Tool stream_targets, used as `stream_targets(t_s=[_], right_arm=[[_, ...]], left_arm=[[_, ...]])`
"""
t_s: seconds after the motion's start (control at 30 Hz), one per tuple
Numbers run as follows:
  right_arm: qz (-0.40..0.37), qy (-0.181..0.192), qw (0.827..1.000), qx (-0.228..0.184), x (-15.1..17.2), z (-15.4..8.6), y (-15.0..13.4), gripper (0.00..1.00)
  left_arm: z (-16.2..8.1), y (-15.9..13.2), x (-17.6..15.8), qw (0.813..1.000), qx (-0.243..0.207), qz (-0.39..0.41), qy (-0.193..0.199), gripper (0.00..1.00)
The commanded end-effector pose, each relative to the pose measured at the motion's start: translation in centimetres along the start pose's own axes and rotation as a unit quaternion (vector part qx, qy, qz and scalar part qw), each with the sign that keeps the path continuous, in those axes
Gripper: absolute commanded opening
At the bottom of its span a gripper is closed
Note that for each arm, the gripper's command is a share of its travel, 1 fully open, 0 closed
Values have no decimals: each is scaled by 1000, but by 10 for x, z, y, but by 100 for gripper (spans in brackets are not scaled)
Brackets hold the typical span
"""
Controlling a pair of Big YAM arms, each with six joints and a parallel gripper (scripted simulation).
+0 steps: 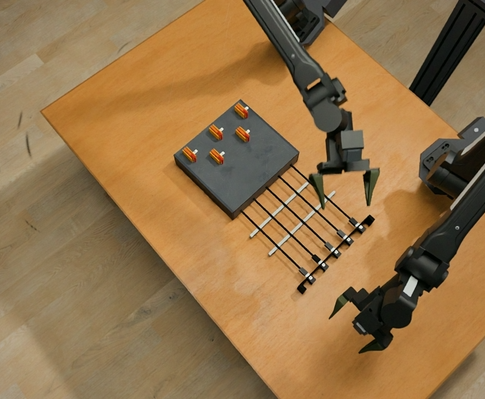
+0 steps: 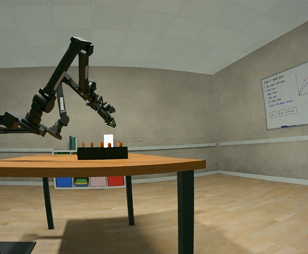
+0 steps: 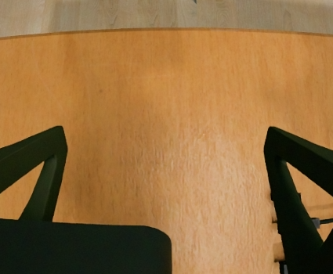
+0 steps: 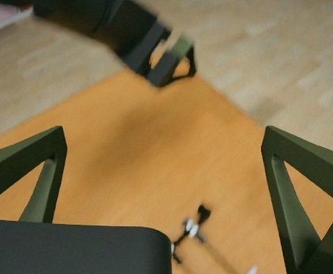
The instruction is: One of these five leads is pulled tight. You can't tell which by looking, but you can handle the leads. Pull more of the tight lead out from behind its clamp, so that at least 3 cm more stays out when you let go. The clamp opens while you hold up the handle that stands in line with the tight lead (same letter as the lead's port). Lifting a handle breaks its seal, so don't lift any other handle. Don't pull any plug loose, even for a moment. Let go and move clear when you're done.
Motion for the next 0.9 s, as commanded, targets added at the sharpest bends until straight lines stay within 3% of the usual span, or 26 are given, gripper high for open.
stream_targets(t_s=[0.0,0.2,0.27,0.3,0.33,0.47,0.63,0.67,0.77,0.87], right_arm=[[41,24,999,2,8,-49,24,100],[58,29,995,71,12,-173,15,100],[58,29,995,71,12,-173,15,100],[65,23,995,69,5,-188,23,100],[54,24,995,84,9,-205,6,100],[43,9,994,101,2,-258,-18,100],[28,-8,994,108,-7,-298,-43,100],[29,-11,994,106,-10,-303,-43,100],[29,-20,994,102,-17,-314,-45,100],[19,-20,994,106,-14,-314,-50,100]], left_arm=[[-1,4,0,1000,-5,1,0,100],[-11,-26,-31,999,11,32,-26,100],[-11,-26,-31,999,11,32,-26,100],[-14,-34,-42,999,14,40,-34,100],[-17,-43,-55,998,17,48,-43,100],[-30,-85,-107,995,32,67,-71,100],[-40,-137,-166,987,70,108,-101,100],[-42,-132,-178,986,63,110,-107,100],[-49,-152,-204,982,72,129,-119,100],[-51,-158,-212,980,75,135,-123,100]])
Point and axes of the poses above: on each arm, the point where the finger pads meet when closed, its own z axis out along the fingers, its own x axis across the jaws, y = z × x, the point moved 8 cm from there along -z, back along the fingers, and after that the axes turned 11 degrees about -z, right-handed, at the moved point
